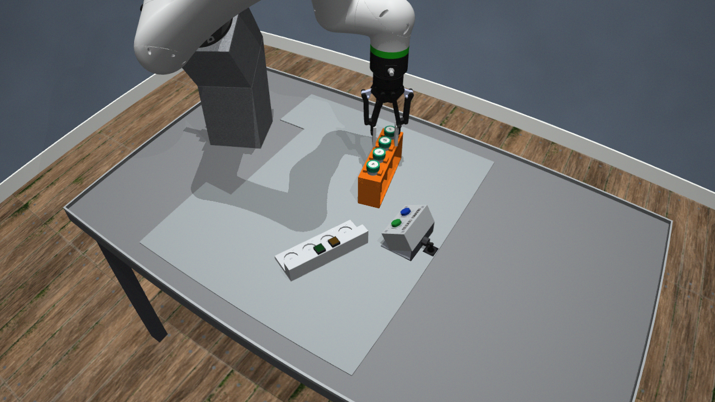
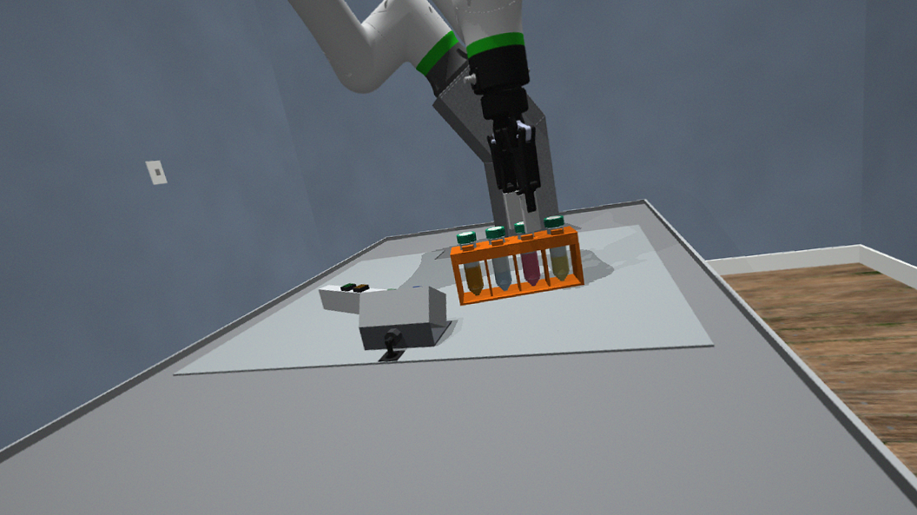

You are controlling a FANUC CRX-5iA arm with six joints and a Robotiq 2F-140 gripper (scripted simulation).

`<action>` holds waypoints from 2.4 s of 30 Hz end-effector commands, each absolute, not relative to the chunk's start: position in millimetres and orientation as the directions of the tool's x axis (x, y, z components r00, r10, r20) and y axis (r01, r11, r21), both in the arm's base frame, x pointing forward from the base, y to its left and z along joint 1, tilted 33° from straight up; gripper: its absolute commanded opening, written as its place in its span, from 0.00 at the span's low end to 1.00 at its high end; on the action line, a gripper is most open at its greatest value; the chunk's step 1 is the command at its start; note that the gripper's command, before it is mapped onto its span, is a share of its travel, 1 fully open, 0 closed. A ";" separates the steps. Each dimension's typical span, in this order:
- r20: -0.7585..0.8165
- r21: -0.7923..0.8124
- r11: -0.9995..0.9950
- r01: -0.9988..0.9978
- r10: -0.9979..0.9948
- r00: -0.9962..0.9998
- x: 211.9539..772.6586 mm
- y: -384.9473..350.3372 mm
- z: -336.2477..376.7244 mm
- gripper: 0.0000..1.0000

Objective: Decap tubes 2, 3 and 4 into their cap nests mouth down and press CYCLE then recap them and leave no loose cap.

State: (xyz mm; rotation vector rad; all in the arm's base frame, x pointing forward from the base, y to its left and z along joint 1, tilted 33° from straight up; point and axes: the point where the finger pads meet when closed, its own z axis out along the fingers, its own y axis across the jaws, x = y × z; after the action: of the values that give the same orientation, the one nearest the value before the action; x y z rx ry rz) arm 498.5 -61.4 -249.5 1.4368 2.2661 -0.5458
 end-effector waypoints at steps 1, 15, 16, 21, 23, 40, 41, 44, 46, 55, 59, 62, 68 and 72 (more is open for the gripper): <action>-0.539 0.046 0.177 0.983 0.833 -0.124 498.6 -61.3 -249.5 0.35; -0.428 0.330 -0.304 0.894 0.795 0.429 498.6 -61.3 -249.5 0.35; -0.415 0.346 -0.337 0.876 0.782 0.465 498.6 -61.3 -249.5 0.35; -0.408 0.356 -0.349 0.867 0.776 0.480 498.6 -61.2 -249.5 0.35; -0.408 0.356 -0.349 0.867 0.776 0.480 498.6 -61.2 -249.5 0.35; -0.408 0.356 -0.349 0.867 0.776 0.480 498.6 -61.2 -249.6 0.00; -0.425 0.335 -0.310 0.890 0.793 0.436 498.6 -61.2 -249.5 0.00; -0.457 0.291 -0.229 0.929 0.820 0.345 498.6 -61.1 -249.5 0.00; -0.471 0.268 -0.188 0.945 0.830 0.298 498.6 -61.1 -249.5 0.00; -0.540 0.038 0.190 0.981 0.830 -0.139 498.6 -61.0 -249.2 0.00; -0.540 -0.045 0.314 0.948 0.791 -0.287 498.6 -60.9 -249.2 0.00; -0.537 -0.072 0.353 0.933 0.775 -0.334 498.6 -60.9 -249.2 0.00; -0.512 -0.176 0.498 0.849 0.691 -0.511 498.6 -60.9 -249.1 0.00; -0.512 -0.176 0.498 0.849 0.691 -0.511 498.6 -60.9 -249.1 0.00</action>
State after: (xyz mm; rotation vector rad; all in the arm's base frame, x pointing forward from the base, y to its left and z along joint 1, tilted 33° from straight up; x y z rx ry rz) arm 497.7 -61.1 -249.5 1.2883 2.3377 -0.5428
